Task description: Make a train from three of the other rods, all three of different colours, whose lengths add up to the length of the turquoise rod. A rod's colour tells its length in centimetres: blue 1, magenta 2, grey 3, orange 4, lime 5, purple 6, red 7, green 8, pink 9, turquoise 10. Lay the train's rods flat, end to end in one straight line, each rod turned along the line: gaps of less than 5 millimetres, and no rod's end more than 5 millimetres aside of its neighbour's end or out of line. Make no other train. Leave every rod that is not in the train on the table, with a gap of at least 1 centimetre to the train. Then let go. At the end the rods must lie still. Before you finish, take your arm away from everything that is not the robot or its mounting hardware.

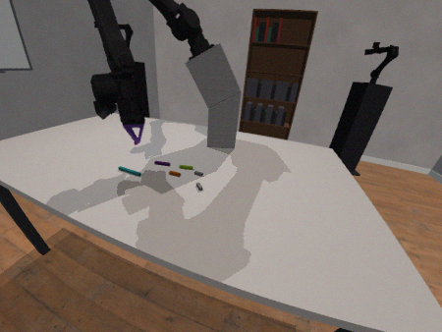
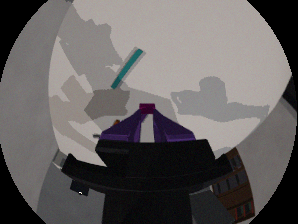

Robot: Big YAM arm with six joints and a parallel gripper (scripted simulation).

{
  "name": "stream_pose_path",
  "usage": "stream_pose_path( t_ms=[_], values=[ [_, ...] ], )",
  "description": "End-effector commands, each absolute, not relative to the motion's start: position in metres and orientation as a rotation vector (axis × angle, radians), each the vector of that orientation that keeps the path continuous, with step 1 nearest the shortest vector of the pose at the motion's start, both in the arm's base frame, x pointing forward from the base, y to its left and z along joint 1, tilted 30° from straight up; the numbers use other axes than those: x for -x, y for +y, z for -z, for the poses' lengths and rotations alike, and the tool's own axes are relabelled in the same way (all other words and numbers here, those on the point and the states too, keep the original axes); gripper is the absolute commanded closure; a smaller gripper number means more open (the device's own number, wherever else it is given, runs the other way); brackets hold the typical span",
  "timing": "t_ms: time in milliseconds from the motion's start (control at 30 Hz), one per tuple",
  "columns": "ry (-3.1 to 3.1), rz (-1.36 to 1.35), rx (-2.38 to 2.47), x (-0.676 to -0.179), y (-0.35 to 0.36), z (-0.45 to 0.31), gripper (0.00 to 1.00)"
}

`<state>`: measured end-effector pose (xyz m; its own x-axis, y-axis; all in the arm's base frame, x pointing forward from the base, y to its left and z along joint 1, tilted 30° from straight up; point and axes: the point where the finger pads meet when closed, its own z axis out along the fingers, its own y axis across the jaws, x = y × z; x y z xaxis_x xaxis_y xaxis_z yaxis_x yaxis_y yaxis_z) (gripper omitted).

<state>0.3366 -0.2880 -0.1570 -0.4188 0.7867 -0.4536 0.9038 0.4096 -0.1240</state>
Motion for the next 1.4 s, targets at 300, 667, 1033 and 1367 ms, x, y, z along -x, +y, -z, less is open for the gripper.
stream_pose_path(
  t_ms=[300,667,1033,1367],
  values=[
    [2.454,0.620,-1.241,-0.261,-0.340,0.118,0.85],
    [2.500,0.616,-1.200,-0.257,-0.334,0.126,0.85],
    [2.476,0.625,-1.233,-0.254,-0.348,0.128,0.85],
    [2.476,0.626,-1.234,-0.255,-0.361,0.150,0.85]
  ],
)
